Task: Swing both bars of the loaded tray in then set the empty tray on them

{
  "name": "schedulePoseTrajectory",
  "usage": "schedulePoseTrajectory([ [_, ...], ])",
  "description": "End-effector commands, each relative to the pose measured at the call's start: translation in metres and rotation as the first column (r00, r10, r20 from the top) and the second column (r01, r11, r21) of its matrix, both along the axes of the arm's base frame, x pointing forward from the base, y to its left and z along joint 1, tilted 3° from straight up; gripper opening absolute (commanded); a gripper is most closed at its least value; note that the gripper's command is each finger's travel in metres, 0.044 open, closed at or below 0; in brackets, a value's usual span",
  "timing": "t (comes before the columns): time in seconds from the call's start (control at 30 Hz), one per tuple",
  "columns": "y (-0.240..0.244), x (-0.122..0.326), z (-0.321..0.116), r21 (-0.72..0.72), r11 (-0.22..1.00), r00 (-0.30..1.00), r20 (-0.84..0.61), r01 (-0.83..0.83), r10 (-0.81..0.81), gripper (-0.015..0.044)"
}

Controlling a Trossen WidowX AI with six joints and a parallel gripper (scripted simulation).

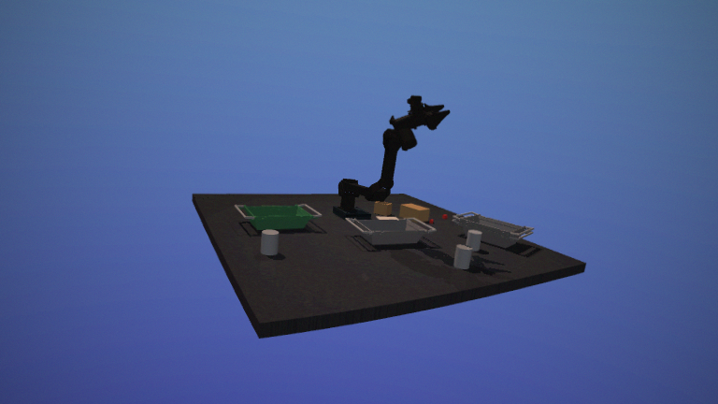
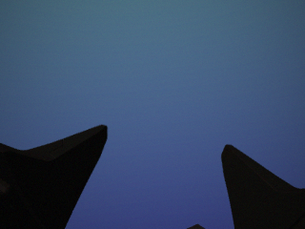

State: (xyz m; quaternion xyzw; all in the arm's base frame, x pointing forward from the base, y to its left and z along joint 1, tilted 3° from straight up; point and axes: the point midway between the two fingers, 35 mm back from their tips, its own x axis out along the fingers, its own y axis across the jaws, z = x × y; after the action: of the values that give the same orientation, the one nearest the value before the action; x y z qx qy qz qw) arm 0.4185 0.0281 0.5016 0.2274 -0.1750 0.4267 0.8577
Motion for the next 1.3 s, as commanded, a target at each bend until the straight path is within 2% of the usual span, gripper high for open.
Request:
schedulePoseTrajectory([
  [0.0,0.000,0.000,0.000,0.000,1.000,1.000,0.000,0.000,0.000,0.0374],
  [0.23,-0.002,-0.001,0.002,0.001,1.000,1.000,0.005,0.006,-0.006,0.0190],
  [0.37,-0.037,-0.032,0.034,0.013,0.993,0.986,0.115,0.121,-0.122,0.0085],
  [0.53,-0.069,-0.084,0.079,0.006,0.959,0.912,0.309,0.282,-0.270,0.0084],
  [0.93,-0.078,-0.198,0.142,0.075,0.866,0.659,0.618,0.494,-0.429,0.0084],
  [1.1,-0.061,-0.268,0.168,0.100,0.782,0.442,0.777,0.615,-0.447,0.0084],
  [1.27,-0.022,-0.326,0.181,0.122,0.680,0.209,0.900,0.723,-0.383,0.0084],
])
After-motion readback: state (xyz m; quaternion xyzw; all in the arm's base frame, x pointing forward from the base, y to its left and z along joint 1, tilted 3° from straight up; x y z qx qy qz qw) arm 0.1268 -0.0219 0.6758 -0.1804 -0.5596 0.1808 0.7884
